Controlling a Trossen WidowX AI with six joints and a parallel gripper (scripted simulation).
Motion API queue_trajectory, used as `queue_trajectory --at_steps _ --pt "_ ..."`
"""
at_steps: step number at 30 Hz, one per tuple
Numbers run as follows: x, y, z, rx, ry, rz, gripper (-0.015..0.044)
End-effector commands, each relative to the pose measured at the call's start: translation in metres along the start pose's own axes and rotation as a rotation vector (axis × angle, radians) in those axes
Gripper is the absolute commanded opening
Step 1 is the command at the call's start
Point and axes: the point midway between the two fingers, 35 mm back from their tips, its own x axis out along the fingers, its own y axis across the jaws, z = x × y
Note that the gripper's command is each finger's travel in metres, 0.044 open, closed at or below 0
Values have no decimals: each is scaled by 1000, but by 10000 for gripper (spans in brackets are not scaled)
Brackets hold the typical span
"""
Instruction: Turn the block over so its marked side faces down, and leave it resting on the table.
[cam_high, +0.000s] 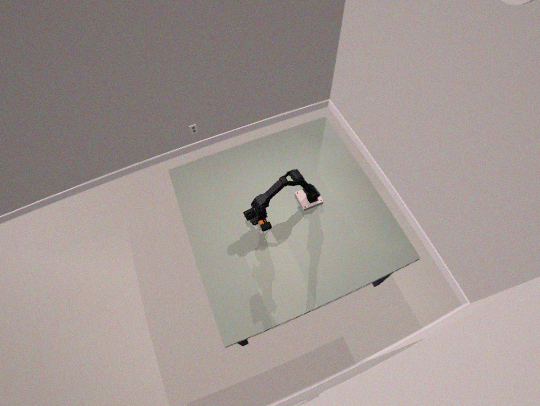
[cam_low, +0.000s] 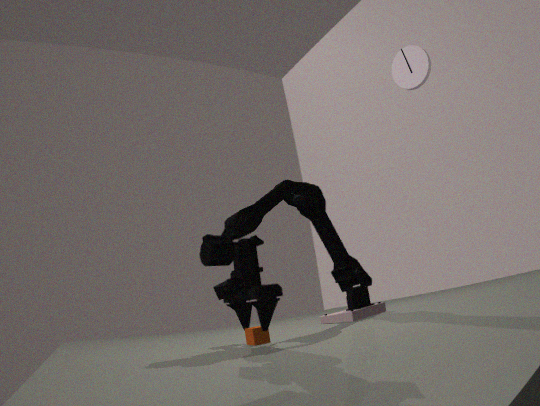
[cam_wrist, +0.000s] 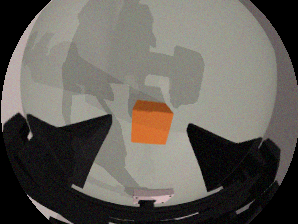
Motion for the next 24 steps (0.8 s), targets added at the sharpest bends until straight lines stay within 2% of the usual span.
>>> queue_trajectory --at_steps 1,2,12,24 --pt "9 0 -3 -6 11 3 440" --pt "9 0 -3 -6 11 3 440" --pt "9 0 -3 -6 11 3 177" --pt "9 0 -3 -6 11 3 97"
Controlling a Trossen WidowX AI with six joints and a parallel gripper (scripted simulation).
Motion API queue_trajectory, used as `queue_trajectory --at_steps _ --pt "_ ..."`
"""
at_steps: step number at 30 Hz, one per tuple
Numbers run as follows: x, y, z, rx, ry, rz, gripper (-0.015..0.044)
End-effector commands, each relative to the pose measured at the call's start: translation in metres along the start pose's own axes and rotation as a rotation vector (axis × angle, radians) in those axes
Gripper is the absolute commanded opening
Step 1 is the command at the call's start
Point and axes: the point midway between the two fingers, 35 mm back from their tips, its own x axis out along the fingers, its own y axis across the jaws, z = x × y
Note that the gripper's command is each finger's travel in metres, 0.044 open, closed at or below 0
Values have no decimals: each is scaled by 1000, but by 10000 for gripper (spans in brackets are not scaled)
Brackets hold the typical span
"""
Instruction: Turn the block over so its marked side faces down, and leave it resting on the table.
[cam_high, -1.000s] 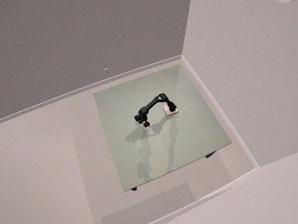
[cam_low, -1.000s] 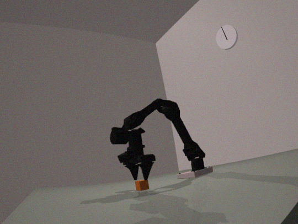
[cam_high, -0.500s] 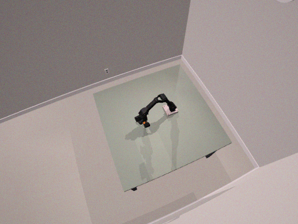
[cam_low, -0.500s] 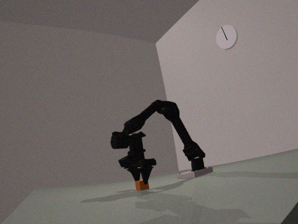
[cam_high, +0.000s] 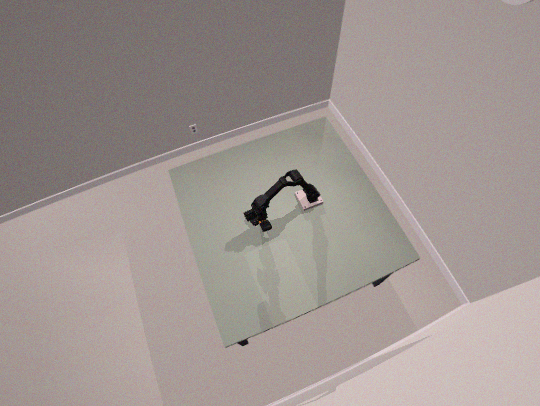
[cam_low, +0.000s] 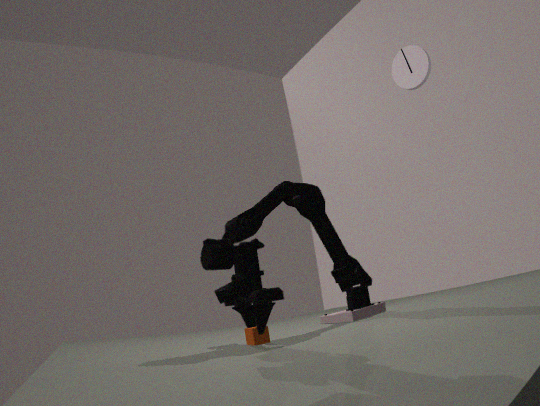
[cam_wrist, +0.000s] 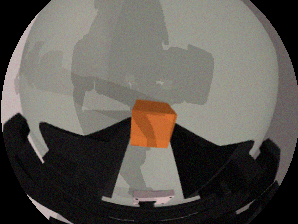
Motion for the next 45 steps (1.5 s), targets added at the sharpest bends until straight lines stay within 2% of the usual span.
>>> queue_trajectory --at_steps 1,5,8,12,17,45 --pt "1 0 0 -6 2 2 91" --pt "1 0 0 -6 2 2 64" --pt "-8 0 0 -6 2 2 0" --pt "-28 0 0 -6 2 2 0" --pt "-29 0 0 -6 -8 2 0" --pt "-20 1 -1 -8 -421 3 0"
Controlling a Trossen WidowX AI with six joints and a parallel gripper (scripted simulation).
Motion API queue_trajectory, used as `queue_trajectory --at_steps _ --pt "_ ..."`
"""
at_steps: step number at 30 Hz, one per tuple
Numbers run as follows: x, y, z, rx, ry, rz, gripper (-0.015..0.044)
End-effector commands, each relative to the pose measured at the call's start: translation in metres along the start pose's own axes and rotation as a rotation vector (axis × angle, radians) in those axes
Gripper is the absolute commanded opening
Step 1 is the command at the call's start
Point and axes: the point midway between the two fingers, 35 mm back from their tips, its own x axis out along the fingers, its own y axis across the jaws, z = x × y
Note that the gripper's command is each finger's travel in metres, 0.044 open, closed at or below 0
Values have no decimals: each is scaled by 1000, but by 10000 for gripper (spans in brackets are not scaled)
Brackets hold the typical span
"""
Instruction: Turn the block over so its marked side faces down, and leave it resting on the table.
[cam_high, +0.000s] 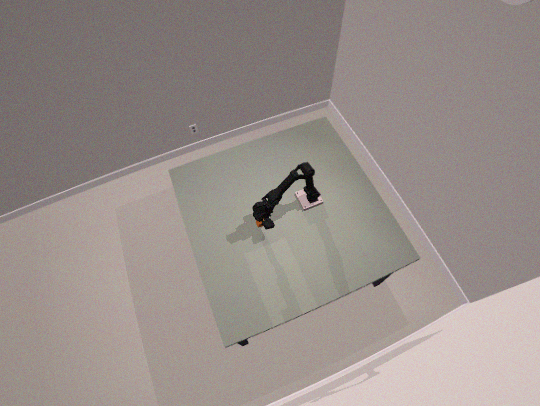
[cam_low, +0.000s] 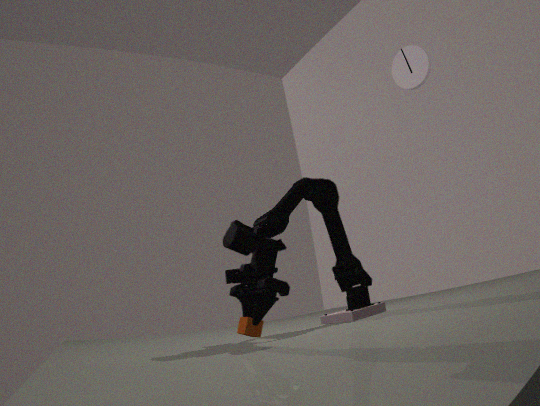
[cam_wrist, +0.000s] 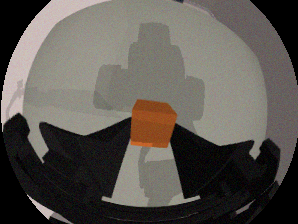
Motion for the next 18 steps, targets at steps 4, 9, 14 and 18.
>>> queue_trajectory --at_steps 4,9,14,18 --pt "-1 -1 -4 -4 -103 -4 0" --pt "-2 -1 -6 -3 -139 -4 0" --pt "7 0 -4 -5 -195 -3 0" --pt "16 0 -3 -7 -258 -2 0"
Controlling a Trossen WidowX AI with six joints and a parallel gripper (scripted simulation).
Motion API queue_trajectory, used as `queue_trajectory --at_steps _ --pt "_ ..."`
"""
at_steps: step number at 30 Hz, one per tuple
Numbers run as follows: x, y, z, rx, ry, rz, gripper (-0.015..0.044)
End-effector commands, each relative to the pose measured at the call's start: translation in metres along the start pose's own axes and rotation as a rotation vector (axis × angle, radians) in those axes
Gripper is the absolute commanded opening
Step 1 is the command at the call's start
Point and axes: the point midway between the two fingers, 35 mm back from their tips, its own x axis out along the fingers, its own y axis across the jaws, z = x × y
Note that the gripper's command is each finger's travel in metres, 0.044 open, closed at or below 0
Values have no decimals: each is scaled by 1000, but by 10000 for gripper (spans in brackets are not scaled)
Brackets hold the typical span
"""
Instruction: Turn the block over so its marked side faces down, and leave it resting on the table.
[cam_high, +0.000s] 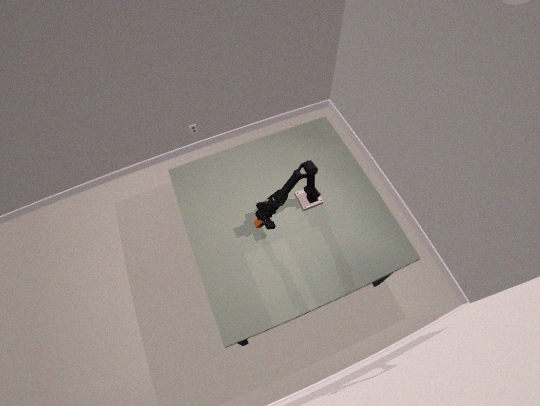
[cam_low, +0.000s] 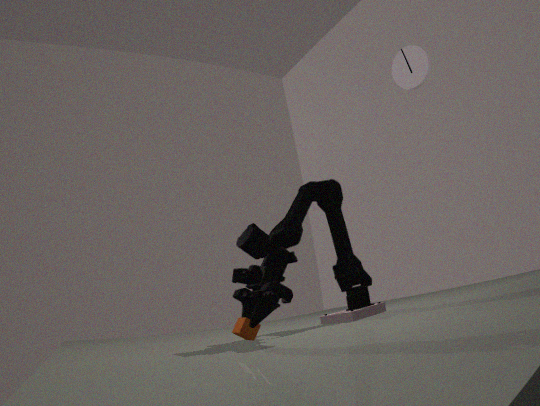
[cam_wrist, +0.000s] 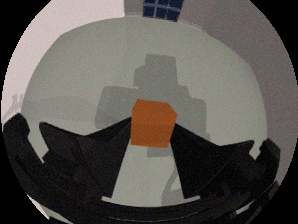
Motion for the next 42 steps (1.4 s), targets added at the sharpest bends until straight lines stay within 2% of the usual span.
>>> queue_trajectory --at_steps 1,13,25,42 --pt "9 0 -5 -9 -50 -5 0" --pt "21 1 -12 -18 -242 -9 0" --pt "15 -2 -22 -8 -423 -6 0" --pt "11 -2 -22 -7 -461 -5 0"
